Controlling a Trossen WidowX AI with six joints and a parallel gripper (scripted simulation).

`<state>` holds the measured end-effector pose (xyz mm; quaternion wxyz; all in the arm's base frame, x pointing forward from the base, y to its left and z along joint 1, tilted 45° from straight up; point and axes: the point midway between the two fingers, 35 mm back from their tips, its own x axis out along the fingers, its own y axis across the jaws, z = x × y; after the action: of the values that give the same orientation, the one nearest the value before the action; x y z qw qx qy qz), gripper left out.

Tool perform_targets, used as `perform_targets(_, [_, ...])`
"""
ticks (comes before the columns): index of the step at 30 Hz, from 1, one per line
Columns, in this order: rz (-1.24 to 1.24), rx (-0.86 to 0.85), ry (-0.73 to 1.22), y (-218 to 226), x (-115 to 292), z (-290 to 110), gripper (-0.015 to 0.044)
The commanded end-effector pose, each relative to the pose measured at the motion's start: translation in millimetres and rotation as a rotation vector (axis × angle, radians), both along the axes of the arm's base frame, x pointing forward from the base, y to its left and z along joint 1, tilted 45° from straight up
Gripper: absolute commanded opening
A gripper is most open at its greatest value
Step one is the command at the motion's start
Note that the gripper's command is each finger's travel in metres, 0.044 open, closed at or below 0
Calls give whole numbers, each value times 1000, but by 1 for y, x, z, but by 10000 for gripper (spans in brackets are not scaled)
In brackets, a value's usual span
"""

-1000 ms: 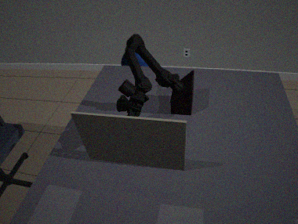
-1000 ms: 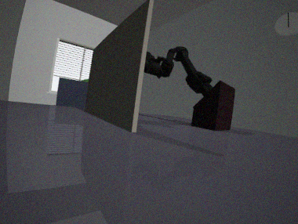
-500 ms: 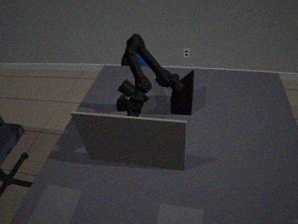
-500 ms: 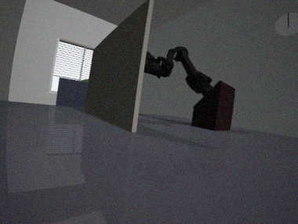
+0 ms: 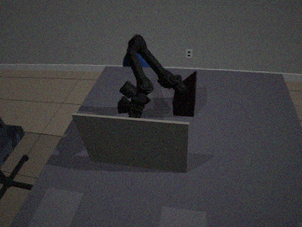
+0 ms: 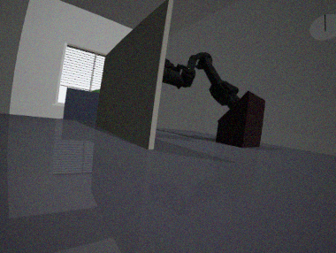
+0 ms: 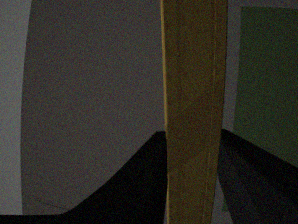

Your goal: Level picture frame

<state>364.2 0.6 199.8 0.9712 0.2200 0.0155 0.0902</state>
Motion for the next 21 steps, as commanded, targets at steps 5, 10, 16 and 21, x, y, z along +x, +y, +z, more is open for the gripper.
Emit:
perform_targets(5, [8, 1, -4, -1, 0, -1, 0])
perform_targets(10, [1, 0, -1, -2, 0, -1, 0])
perform_targets(16, [1, 0, -1, -2, 0, -1, 0])
perform_targets(21, [2, 5, 0, -3, 1, -1, 0])
